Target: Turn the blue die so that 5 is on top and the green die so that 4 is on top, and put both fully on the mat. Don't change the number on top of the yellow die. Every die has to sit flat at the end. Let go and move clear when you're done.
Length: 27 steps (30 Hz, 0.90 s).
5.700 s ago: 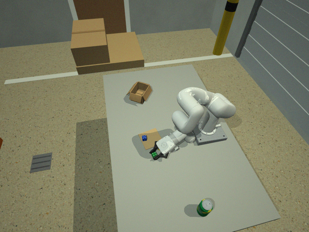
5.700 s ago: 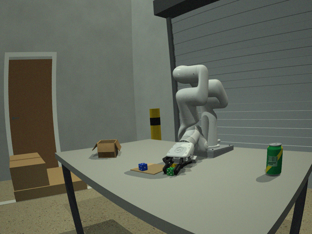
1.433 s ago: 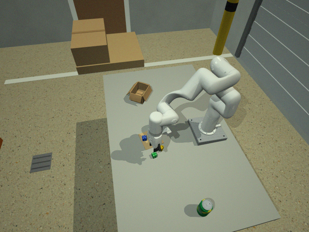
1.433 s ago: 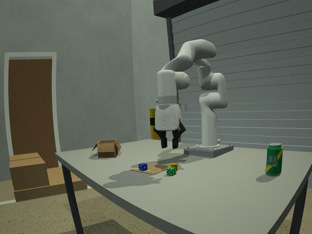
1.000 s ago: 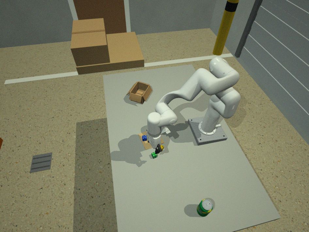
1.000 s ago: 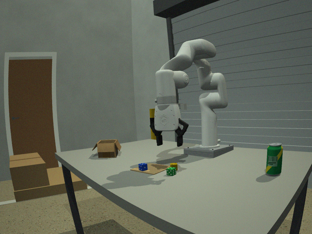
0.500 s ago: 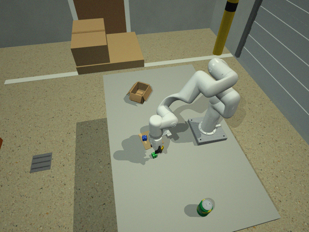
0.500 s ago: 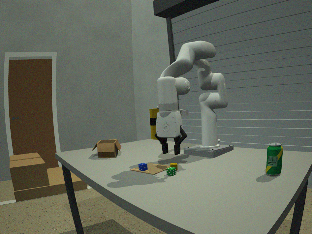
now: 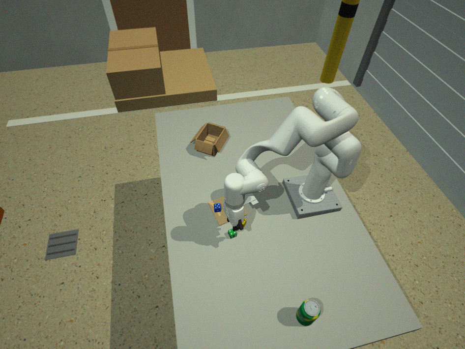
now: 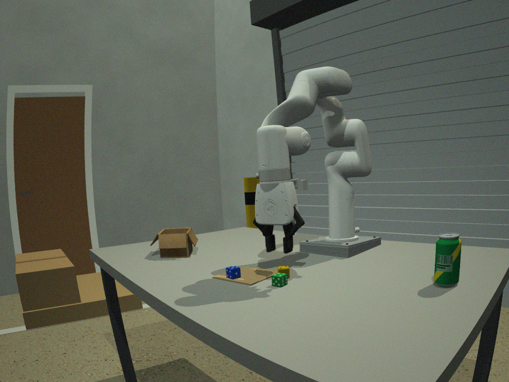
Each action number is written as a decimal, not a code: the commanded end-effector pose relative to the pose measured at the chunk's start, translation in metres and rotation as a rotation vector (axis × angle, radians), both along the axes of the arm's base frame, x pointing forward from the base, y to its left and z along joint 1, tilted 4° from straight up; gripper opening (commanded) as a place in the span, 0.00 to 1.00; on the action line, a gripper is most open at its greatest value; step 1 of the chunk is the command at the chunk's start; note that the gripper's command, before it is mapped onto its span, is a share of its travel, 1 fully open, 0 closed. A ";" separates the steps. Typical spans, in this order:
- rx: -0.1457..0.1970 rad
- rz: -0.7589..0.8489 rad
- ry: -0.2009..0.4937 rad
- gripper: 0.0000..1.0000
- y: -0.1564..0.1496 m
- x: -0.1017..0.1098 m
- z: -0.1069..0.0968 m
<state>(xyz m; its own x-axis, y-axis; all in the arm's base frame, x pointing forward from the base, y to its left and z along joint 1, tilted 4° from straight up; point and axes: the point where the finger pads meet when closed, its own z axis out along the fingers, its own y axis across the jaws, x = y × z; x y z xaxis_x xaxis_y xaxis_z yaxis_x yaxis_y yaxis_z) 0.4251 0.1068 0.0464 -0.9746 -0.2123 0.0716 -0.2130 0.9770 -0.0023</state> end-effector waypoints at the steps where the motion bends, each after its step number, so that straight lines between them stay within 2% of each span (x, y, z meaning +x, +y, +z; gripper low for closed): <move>1: 0.001 0.000 -0.004 0.47 0.000 0.001 0.001; 27: 0.001 0.000 -0.004 0.47 0.000 0.001 -0.002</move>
<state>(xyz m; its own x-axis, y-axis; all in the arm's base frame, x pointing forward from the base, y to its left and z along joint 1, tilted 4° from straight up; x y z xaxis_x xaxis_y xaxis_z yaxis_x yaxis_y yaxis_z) 0.4250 0.1068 0.0450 -0.9746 -0.2123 0.0714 -0.2130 0.9771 -0.0023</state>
